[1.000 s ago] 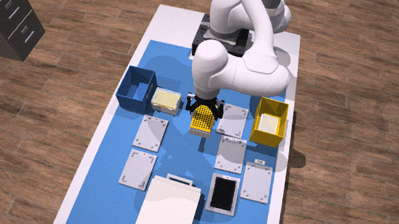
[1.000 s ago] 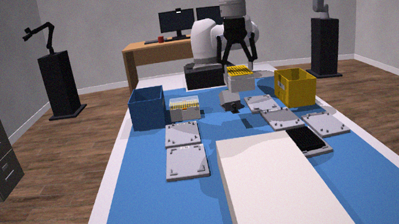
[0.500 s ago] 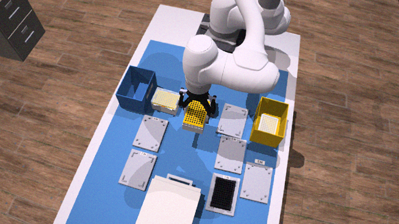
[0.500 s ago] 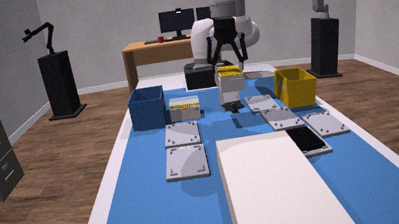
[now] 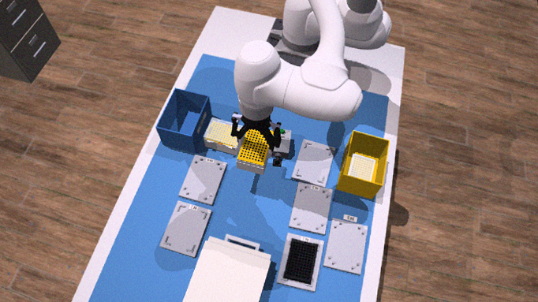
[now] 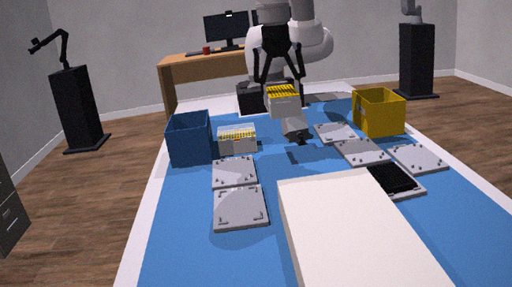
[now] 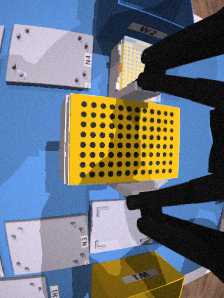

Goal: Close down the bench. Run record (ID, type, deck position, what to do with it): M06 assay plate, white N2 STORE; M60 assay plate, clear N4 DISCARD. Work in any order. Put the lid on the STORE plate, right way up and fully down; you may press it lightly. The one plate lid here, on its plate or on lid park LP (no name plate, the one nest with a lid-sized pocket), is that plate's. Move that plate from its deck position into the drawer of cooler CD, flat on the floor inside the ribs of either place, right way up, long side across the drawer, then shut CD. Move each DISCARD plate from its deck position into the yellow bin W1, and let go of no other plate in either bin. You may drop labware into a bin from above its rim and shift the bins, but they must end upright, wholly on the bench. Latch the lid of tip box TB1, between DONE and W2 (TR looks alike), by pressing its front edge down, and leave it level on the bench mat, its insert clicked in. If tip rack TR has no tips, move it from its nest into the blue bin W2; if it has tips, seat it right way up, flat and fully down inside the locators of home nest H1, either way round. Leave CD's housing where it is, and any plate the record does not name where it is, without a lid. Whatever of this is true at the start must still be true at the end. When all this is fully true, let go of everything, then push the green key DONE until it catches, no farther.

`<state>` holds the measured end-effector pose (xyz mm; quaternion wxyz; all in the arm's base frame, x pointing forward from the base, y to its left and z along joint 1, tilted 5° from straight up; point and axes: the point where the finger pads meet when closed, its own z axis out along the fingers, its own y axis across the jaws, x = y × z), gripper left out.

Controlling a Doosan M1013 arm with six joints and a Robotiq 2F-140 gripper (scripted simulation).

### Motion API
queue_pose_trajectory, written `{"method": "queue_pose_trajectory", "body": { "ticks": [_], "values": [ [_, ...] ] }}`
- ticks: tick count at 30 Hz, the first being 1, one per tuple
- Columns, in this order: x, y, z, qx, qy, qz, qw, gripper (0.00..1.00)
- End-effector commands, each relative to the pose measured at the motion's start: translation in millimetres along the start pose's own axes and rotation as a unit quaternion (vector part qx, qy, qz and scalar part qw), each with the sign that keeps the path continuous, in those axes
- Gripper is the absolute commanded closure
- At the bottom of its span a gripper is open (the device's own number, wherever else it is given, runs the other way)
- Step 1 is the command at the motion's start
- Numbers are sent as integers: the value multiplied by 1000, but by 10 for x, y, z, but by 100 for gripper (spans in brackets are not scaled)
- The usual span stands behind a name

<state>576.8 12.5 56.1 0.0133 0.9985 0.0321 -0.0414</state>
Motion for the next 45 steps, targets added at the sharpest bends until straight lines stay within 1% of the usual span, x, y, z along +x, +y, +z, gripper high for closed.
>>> {"method": "queue_pose_trajectory", "body": {
  "ticks": [1, 5, 20, 22, 37, 39, 45],
  "values": [
    [-32, 93, -1, 0, 0, 0, 1000, 100],
    [-50, 143, -1, 0, 0, 0, 1000, 100],
    [-182, 520, -1, 0, 0, 0, 1000, 100],
    [-182, 520, -1, 0, 0, 0, 1000, 100],
    [-315, 898, -1, 0, 0, 0, 1000, 100],
    [-315, 898, -1, 0, 0, 0, 1000, 100],
    [-368, 1049, -1, 0, 0, 0, 1000, 100]
  ]
}}
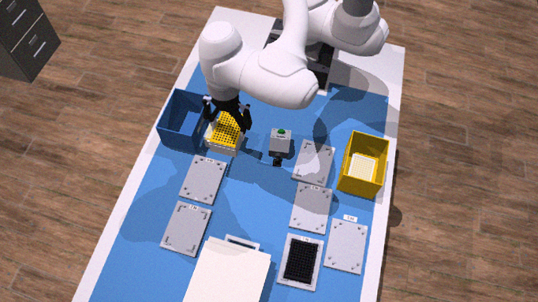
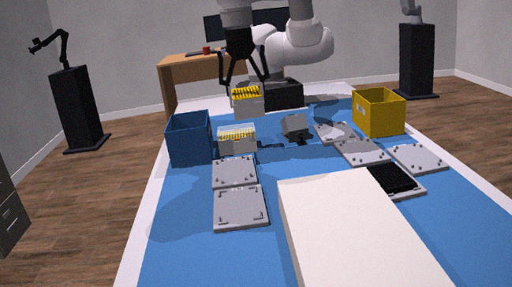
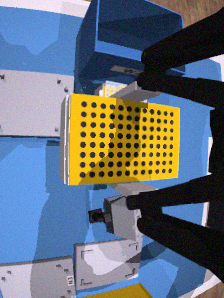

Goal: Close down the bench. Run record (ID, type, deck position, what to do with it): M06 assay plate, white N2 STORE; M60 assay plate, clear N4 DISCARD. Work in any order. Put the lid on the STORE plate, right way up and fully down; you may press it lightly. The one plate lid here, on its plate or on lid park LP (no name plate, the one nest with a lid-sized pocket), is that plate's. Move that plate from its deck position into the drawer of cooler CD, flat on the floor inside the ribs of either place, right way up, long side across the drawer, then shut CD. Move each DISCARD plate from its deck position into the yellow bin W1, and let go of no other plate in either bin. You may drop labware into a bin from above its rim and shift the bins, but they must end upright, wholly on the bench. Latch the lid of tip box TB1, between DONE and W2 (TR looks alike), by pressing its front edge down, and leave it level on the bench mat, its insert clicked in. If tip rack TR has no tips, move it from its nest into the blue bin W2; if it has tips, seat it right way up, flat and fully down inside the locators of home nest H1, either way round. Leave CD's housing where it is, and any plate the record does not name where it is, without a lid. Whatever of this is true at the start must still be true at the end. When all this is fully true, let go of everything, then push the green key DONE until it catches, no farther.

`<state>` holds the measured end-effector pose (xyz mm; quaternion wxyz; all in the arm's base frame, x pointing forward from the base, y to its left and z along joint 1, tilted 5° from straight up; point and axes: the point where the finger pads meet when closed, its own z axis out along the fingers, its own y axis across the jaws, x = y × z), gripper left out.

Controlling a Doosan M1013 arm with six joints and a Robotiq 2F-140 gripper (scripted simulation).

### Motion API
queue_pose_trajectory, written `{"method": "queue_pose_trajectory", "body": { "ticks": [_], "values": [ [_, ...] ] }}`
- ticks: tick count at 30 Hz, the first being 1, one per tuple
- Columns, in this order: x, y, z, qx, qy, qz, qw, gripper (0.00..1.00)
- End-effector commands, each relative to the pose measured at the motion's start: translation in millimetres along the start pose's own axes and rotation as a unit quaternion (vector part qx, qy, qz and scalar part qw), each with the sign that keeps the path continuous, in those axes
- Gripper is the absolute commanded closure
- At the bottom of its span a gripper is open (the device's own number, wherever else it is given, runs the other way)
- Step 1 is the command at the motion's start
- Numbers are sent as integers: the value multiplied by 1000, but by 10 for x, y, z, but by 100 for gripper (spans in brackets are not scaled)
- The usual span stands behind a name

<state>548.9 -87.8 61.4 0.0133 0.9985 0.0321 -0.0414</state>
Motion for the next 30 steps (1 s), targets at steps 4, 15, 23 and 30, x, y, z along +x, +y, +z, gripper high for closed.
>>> {"method": "queue_pose_trajectory", "body": {
  "ticks": [4, 15, 23, 30],
  "values": [
    [-58, 166, -1, 0, 0, 0, 1000, 100],
    [-138, 393, -1, 0, 0, 0, 1000, 100],
    [-208, 594, -1, 0, 0, 0, 1000, 100],
    [-253, 720, -1, 0, 0, 0, 1000, 100]
  ]
}}
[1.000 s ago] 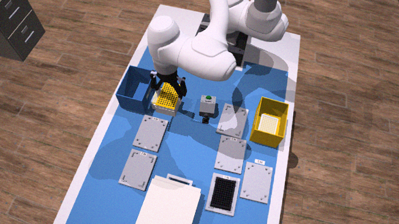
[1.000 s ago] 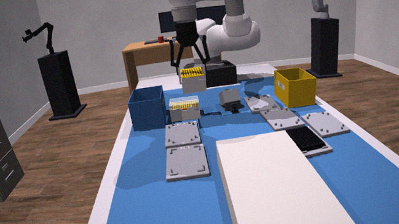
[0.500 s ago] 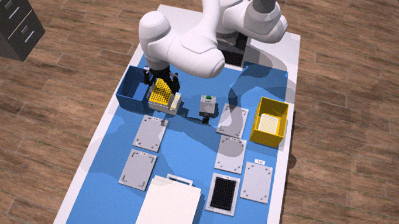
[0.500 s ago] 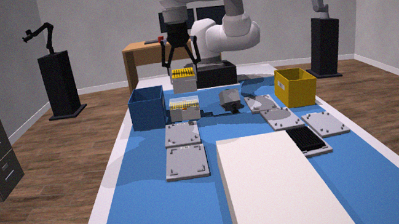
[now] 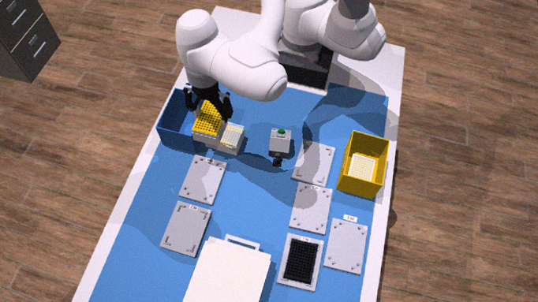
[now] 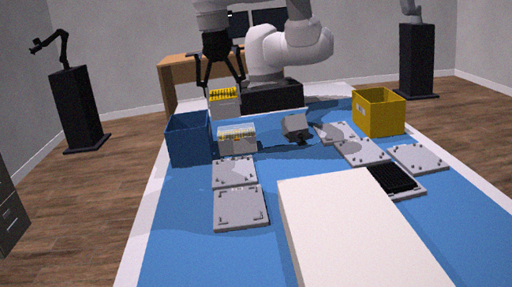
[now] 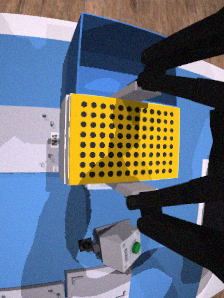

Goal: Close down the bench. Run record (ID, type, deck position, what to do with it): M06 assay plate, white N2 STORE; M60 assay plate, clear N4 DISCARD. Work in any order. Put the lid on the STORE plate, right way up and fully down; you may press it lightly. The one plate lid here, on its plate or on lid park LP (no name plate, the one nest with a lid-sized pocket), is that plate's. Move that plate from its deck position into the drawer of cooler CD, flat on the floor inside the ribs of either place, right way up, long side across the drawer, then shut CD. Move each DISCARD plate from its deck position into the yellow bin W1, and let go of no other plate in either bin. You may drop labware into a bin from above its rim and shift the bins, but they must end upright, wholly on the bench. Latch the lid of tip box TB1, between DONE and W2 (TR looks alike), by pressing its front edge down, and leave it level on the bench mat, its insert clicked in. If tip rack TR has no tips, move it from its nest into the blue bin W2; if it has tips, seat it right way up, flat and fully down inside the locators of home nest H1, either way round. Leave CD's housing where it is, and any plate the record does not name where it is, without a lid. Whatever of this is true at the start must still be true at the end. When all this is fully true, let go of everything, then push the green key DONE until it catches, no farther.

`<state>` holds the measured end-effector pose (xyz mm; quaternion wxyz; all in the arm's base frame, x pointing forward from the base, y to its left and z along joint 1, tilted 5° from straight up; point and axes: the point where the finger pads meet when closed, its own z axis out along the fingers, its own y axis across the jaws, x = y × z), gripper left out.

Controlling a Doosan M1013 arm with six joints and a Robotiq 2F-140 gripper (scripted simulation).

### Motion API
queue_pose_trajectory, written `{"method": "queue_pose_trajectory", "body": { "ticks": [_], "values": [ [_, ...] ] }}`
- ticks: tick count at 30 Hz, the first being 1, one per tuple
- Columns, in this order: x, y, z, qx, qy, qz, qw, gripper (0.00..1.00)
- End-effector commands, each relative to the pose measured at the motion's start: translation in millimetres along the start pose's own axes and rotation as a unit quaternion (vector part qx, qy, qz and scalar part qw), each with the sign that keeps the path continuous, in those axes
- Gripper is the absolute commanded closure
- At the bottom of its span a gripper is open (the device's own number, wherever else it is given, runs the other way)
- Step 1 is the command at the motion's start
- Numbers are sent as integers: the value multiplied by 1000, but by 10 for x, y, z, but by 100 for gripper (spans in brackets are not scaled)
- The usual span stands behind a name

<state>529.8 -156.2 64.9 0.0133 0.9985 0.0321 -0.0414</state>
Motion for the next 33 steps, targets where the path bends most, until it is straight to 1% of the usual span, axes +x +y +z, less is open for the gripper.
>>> {"method": "queue_pose_trajectory", "body": {
  "ticks": [1, 30, 33],
  "values": [
    [-26, 74, -1, 0, 0, 0, 1000, 100],
    [-264, 753, -1, 0, 0, 0, 1000, 100],
    [-273, 779, -1, 0, 0, 0, 1000, 100]
  ]
}}
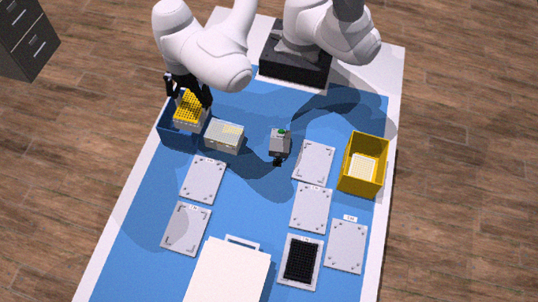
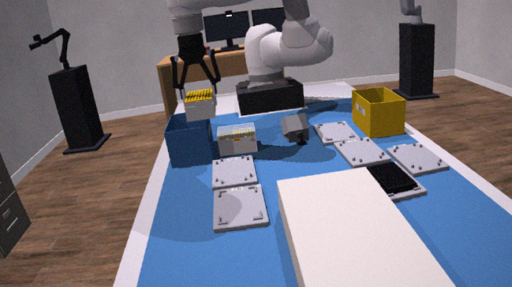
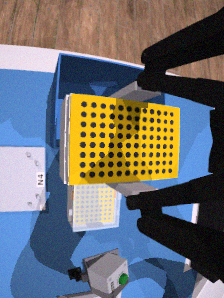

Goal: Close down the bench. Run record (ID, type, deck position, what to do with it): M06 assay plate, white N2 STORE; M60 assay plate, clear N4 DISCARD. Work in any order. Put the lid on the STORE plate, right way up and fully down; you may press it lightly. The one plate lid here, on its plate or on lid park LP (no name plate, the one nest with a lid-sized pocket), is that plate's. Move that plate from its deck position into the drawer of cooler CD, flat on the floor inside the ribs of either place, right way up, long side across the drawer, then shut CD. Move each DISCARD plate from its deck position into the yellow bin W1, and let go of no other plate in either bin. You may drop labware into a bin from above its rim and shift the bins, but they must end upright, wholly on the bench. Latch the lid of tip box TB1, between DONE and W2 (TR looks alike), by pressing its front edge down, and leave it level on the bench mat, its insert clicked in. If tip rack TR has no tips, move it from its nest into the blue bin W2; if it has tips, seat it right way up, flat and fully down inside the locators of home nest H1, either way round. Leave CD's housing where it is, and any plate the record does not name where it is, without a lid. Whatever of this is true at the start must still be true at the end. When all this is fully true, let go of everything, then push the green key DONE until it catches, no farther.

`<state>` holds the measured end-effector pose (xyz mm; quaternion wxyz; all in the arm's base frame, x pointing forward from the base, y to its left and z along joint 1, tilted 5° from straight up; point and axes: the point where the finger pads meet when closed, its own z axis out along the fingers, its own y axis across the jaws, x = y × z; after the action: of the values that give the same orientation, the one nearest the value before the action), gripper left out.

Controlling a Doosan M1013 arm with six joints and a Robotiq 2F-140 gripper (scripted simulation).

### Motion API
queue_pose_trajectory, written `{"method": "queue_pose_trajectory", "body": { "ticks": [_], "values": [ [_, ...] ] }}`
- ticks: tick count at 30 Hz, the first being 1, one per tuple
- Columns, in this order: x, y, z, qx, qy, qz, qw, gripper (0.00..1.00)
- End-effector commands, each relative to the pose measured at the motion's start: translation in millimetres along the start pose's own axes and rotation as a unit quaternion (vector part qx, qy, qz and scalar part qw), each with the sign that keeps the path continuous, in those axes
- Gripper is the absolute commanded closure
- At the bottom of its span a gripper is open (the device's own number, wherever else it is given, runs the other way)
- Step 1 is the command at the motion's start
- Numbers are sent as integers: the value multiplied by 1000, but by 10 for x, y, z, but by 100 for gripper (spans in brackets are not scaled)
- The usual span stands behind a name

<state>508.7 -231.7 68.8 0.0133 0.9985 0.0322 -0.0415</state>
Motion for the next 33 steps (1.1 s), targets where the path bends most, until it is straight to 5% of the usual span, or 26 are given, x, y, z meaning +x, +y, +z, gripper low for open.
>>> {"method": "queue_pose_trajectory", "body": {
  "ticks": [1, 21, 33],
  "values": [
    [-22, 63, -1, 0, 0, 0, 1000, 100],
    [-181, 516, -1, 0, 0, 0, 1000, 100],
    [-186, 529, -1, 0, 0, 0, 1000, 100]
  ]
}}
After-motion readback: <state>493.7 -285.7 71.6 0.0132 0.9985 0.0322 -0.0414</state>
